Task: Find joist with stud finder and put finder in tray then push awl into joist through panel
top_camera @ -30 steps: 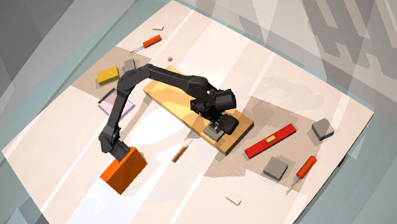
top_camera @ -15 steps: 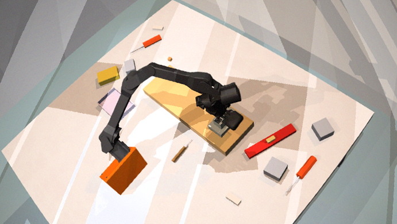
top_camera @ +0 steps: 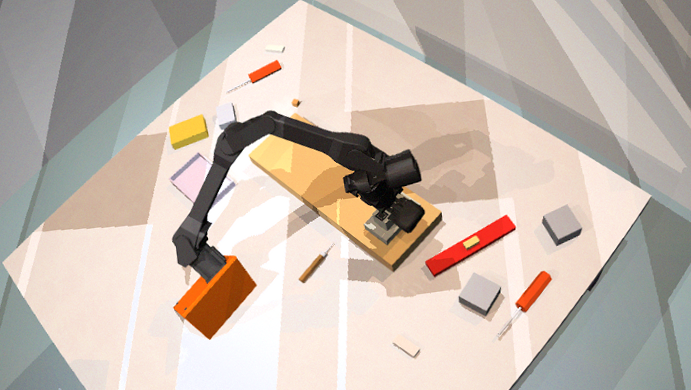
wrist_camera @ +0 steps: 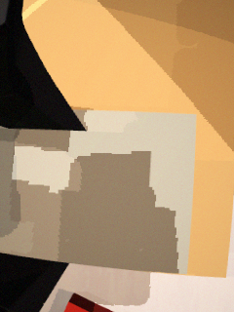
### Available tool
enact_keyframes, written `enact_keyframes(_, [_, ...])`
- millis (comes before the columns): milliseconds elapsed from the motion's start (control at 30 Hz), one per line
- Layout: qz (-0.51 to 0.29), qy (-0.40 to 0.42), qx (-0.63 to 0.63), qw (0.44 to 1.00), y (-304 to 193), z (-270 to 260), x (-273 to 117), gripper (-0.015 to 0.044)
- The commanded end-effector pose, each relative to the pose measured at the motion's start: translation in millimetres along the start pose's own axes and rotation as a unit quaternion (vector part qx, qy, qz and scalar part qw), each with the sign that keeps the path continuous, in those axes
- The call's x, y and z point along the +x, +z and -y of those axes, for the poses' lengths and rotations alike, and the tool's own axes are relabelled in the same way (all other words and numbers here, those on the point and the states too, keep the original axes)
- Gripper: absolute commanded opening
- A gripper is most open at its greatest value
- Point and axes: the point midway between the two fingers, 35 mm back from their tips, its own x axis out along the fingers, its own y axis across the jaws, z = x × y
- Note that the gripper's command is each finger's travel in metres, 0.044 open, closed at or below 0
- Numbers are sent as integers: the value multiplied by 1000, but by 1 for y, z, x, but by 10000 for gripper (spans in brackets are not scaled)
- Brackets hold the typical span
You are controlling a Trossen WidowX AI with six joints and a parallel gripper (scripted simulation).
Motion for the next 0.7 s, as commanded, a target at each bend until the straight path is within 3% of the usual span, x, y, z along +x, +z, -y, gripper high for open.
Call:
enact_keyframes(0, [6, 1, 4, 1000, -1, 2, 3, 0])
enact_keyframes(667, [6, 2, 4, 1000, -9, 1, 31, 0])
